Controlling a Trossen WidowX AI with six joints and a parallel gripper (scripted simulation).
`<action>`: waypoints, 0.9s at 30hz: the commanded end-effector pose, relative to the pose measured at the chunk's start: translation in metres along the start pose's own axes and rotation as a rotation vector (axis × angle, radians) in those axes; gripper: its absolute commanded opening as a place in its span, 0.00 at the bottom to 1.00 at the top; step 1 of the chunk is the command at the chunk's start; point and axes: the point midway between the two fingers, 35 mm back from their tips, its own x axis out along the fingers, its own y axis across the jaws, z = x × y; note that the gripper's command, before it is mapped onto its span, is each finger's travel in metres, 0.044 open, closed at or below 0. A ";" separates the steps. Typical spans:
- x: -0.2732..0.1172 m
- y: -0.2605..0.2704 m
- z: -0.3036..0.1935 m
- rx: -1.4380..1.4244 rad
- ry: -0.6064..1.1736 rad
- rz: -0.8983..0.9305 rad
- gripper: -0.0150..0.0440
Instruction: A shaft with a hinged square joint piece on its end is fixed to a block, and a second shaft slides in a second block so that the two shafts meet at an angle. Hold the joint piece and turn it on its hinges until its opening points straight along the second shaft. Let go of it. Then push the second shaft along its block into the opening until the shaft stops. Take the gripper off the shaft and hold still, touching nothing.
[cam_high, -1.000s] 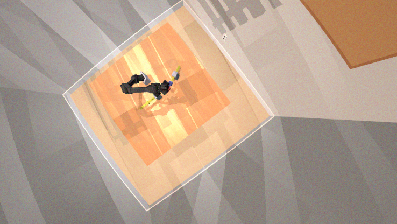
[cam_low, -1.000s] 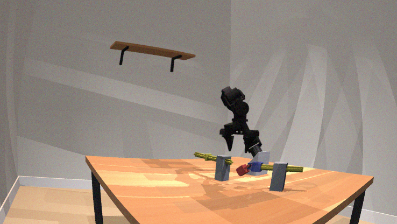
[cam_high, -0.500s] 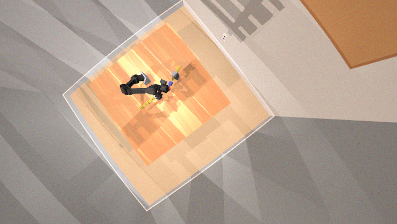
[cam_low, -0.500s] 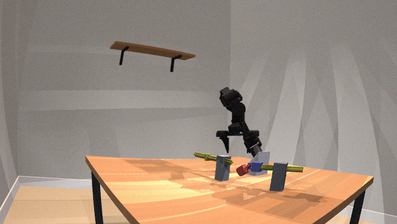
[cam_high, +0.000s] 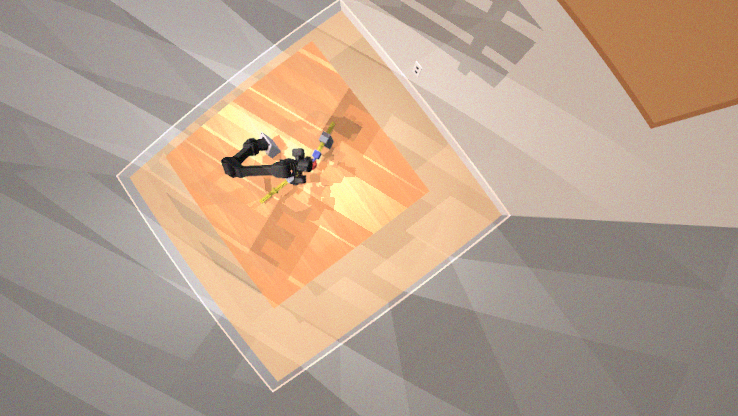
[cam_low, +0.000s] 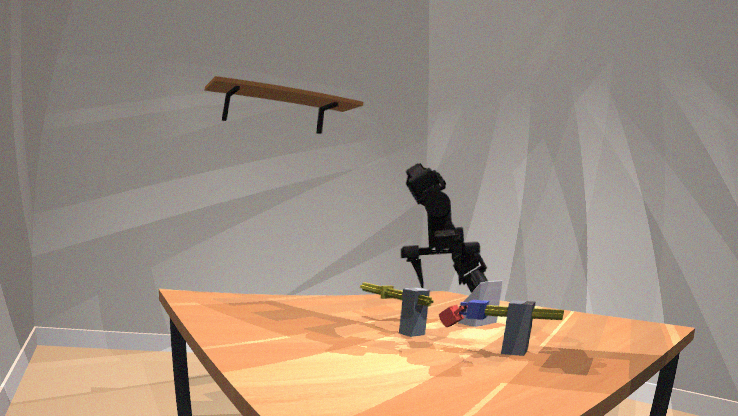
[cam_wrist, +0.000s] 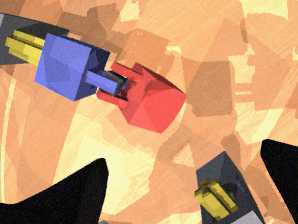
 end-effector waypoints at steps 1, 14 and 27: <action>0.001 0.000 -0.001 -0.113 -0.013 0.018 1.00; 0.005 -0.002 -0.002 -0.467 -0.056 0.044 1.00; 0.008 -0.004 -0.002 -0.820 -0.109 0.053 1.00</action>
